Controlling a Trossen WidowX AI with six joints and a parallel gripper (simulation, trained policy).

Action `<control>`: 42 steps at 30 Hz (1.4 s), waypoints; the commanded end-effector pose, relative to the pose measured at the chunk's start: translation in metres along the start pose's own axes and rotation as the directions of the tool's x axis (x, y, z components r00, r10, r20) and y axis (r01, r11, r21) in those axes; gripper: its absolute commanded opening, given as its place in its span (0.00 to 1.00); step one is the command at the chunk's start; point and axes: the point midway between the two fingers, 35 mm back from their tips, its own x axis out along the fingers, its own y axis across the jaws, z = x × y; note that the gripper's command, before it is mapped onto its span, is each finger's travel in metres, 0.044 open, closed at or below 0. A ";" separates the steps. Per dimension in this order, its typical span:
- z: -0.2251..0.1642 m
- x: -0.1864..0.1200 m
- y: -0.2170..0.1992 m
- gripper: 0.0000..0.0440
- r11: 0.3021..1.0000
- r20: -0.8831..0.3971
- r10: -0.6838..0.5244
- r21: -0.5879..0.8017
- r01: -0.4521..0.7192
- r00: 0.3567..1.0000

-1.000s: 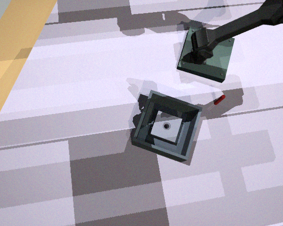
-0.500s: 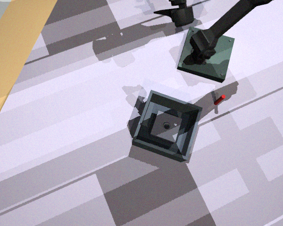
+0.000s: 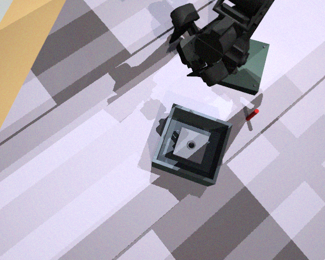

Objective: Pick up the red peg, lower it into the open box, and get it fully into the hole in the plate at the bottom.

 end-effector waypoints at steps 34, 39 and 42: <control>-0.142 -0.004 0.217 1.00 0.987 -0.354 0.154 0.016 -0.159 0.922; -0.160 0.004 0.231 1.00 0.986 -0.351 0.161 0.018 -0.165 0.923; -0.169 0.010 0.240 1.00 0.985 -0.341 0.167 0.016 -0.172 0.925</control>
